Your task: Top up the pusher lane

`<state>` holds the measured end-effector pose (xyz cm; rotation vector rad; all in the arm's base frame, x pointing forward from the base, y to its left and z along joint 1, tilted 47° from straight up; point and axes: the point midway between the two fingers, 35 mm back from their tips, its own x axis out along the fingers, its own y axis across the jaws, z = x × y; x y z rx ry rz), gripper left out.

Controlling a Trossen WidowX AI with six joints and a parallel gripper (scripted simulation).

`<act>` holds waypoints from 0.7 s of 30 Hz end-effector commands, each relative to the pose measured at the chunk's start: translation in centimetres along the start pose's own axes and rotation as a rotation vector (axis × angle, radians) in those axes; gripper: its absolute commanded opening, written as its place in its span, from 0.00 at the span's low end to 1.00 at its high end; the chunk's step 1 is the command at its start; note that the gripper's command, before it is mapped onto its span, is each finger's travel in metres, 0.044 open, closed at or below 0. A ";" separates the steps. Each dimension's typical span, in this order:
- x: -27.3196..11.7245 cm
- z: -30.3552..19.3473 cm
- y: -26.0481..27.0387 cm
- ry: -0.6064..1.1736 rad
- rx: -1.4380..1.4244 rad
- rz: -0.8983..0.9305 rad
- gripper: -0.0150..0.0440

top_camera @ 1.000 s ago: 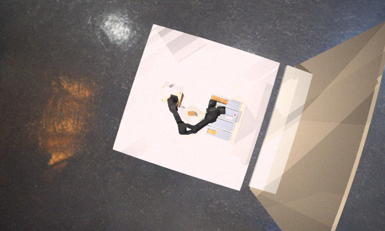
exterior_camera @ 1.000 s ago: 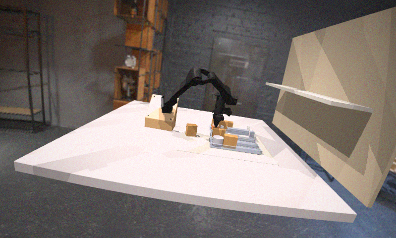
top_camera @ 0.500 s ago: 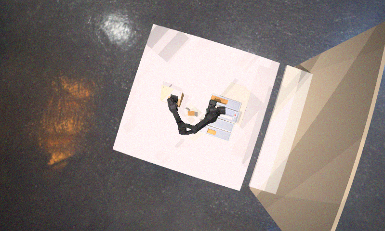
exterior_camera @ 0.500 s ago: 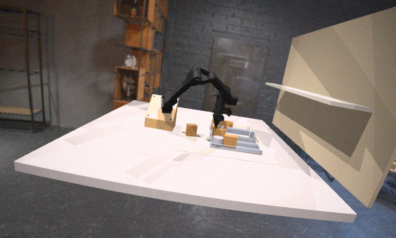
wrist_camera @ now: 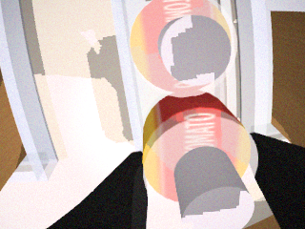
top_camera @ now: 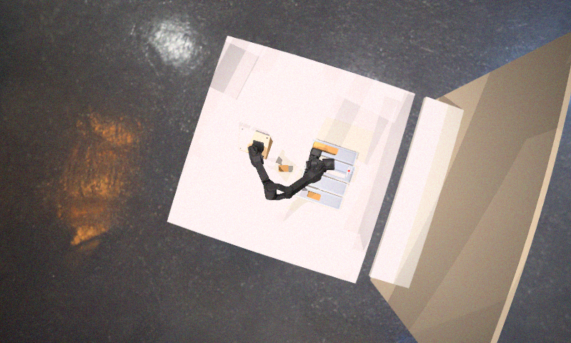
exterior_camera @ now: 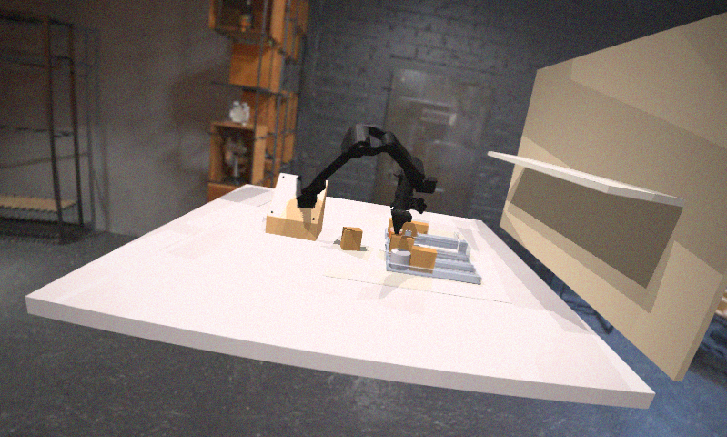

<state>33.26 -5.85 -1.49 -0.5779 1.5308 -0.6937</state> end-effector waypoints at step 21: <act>-0.1 0.8 -0.2 -0.018 0.013 -0.009 0.25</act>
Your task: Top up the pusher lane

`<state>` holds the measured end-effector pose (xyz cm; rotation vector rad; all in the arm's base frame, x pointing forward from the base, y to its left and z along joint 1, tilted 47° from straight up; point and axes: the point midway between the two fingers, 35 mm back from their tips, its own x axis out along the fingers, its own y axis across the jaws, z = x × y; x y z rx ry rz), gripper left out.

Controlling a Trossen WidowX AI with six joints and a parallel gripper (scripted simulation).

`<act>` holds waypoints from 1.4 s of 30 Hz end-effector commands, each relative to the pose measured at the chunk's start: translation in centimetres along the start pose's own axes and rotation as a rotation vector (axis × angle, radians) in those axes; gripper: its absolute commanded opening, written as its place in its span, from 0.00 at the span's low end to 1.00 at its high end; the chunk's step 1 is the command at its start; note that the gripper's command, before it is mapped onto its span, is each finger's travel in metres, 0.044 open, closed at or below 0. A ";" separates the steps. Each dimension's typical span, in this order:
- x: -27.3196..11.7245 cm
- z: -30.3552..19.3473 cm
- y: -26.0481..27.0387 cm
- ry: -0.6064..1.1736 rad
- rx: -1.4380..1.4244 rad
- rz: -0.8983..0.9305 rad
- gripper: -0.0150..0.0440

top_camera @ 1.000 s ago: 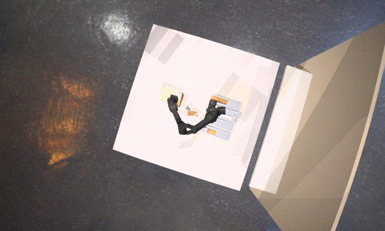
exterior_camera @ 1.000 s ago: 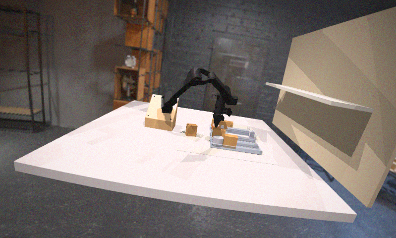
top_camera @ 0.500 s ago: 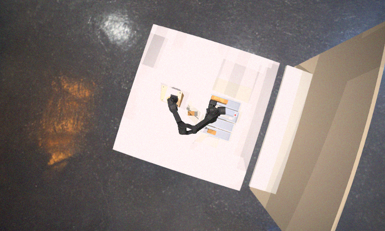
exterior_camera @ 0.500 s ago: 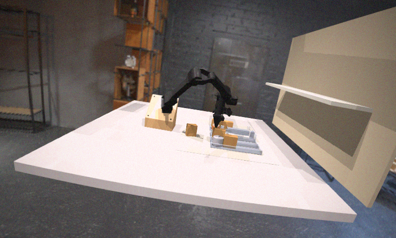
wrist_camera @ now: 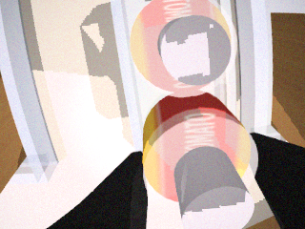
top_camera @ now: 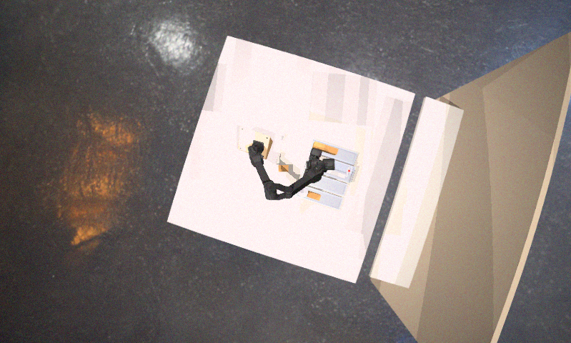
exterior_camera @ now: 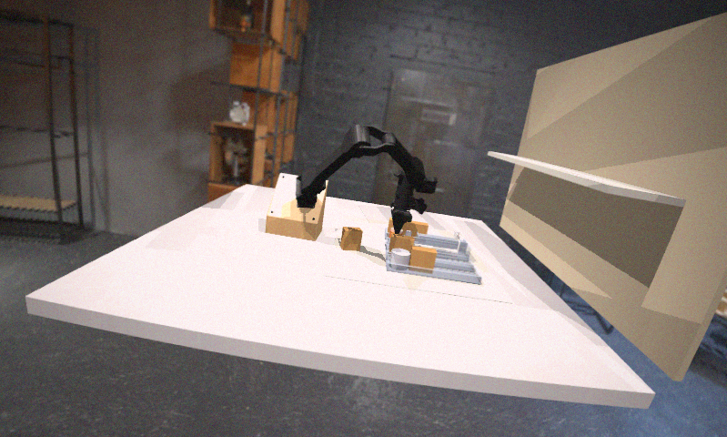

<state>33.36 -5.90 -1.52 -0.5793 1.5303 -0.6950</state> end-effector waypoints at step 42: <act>0.7 0.8 -0.2 -0.018 0.013 -0.007 0.25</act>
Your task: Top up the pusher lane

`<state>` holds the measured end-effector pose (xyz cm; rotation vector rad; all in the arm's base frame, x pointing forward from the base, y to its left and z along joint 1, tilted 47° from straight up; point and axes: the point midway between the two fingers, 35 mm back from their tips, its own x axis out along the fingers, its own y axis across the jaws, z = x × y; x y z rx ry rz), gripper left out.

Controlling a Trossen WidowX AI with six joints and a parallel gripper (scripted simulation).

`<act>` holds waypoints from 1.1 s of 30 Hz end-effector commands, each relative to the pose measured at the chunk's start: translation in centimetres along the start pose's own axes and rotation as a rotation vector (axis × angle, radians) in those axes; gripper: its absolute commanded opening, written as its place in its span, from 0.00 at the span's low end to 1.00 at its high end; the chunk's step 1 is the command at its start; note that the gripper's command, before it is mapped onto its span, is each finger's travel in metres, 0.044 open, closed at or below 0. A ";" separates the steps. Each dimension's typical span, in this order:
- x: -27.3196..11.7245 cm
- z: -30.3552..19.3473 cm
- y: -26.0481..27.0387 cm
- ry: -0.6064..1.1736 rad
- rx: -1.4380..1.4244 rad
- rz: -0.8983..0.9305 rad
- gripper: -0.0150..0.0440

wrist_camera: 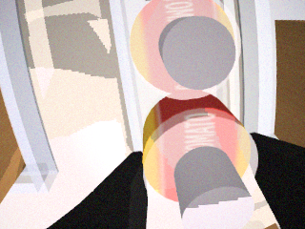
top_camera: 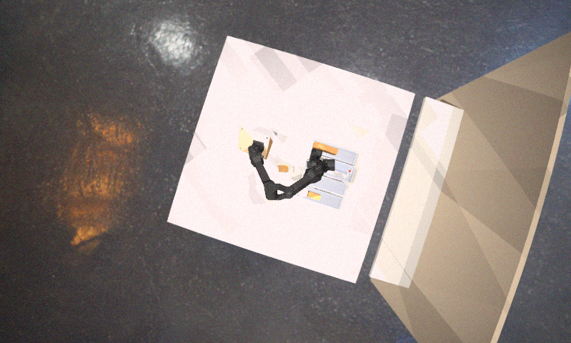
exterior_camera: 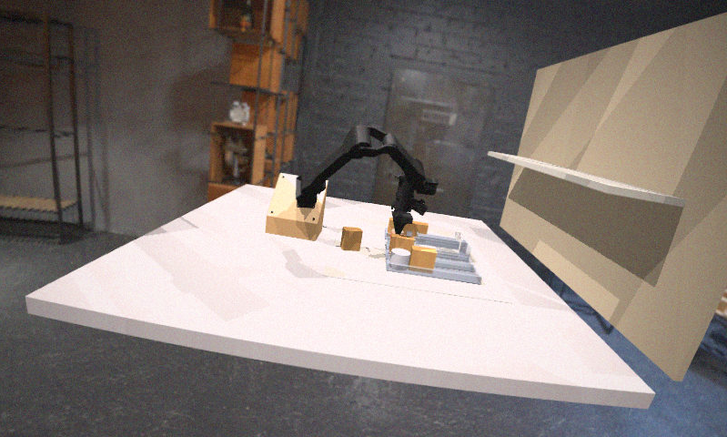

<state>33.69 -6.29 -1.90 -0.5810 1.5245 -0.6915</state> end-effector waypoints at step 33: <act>1.1 0.3 -0.3 -0.012 0.014 -0.009 0.25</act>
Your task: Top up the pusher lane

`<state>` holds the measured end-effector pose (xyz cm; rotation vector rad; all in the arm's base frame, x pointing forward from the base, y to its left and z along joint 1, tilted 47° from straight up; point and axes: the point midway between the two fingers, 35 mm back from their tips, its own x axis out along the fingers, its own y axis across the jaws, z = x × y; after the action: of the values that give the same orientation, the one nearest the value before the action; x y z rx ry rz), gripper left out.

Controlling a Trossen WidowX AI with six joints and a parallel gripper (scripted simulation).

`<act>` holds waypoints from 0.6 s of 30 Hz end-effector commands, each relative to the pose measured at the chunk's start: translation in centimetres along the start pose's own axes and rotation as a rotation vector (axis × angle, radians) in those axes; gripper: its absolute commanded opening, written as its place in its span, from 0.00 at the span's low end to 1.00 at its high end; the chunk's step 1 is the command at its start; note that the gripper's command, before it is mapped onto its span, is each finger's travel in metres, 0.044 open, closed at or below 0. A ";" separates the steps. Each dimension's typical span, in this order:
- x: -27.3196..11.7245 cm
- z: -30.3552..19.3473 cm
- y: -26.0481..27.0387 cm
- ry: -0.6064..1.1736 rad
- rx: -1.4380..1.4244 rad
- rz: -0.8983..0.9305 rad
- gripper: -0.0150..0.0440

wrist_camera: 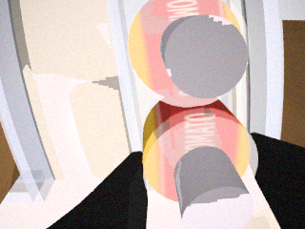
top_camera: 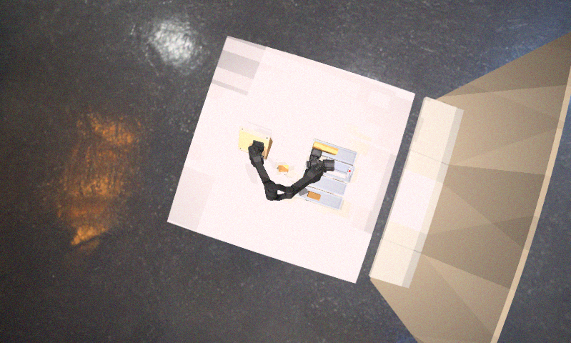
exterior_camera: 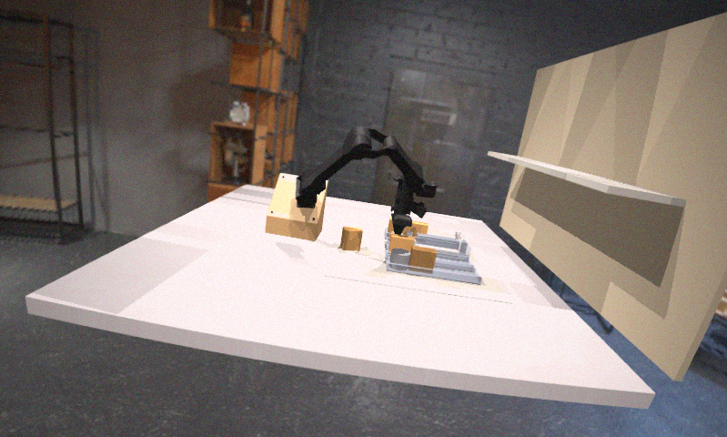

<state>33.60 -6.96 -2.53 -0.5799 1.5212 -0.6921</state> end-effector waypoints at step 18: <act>0.7 0.2 -0.3 -0.009 0.011 -0.009 0.25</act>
<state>33.55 -7.35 -2.86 -0.5791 1.5188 -0.6932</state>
